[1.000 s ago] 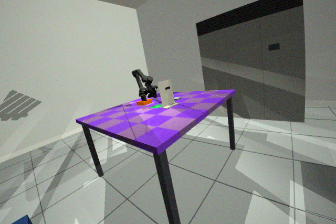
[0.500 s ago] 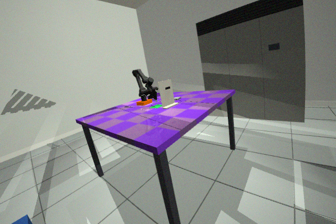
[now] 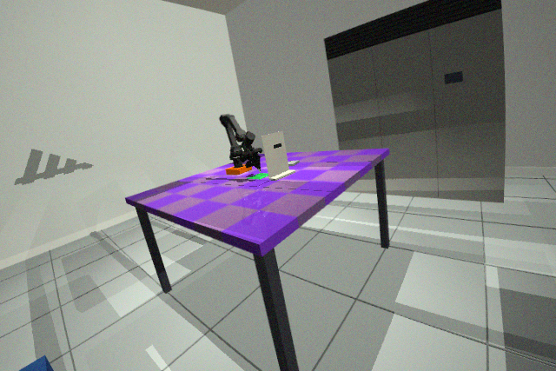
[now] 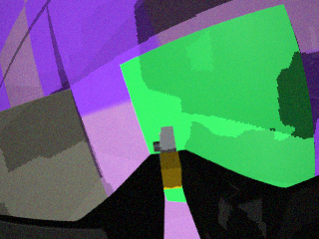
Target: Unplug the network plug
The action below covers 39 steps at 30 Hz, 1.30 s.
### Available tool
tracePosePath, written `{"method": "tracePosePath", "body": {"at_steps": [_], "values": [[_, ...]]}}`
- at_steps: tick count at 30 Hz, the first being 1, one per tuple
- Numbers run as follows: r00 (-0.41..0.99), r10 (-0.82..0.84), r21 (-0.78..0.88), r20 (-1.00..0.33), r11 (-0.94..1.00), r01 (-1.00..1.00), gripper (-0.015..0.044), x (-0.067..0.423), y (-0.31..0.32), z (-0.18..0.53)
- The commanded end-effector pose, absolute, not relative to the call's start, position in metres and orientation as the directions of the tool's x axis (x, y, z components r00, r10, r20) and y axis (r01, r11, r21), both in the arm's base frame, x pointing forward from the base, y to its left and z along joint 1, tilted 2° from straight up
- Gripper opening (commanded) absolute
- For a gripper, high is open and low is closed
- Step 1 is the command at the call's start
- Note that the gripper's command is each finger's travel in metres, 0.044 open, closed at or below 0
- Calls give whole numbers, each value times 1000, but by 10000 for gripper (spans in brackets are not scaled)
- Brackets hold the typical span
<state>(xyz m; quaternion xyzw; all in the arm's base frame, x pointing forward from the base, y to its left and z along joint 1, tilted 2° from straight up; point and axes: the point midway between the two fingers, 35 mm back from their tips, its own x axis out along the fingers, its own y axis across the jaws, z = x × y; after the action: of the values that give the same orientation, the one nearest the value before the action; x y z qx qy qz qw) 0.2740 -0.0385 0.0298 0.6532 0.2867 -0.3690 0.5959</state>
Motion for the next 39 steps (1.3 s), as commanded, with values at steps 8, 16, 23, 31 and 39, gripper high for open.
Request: {"method": "tracePosePath", "body": {"at_steps": [8,16,23,31,39], "values": [[556,-67,560,-828,-122,819,0,270,-38,12],[556,-67,560,-829,-122,820,0,269,-38,5],[556,-67,560,-829,-122,820,0,270,-37,3],[560,-64,563,-826,-120,818,0,271,-37,3],[560,-64,563,-826,-120,818,105,271,-37,3]]}}
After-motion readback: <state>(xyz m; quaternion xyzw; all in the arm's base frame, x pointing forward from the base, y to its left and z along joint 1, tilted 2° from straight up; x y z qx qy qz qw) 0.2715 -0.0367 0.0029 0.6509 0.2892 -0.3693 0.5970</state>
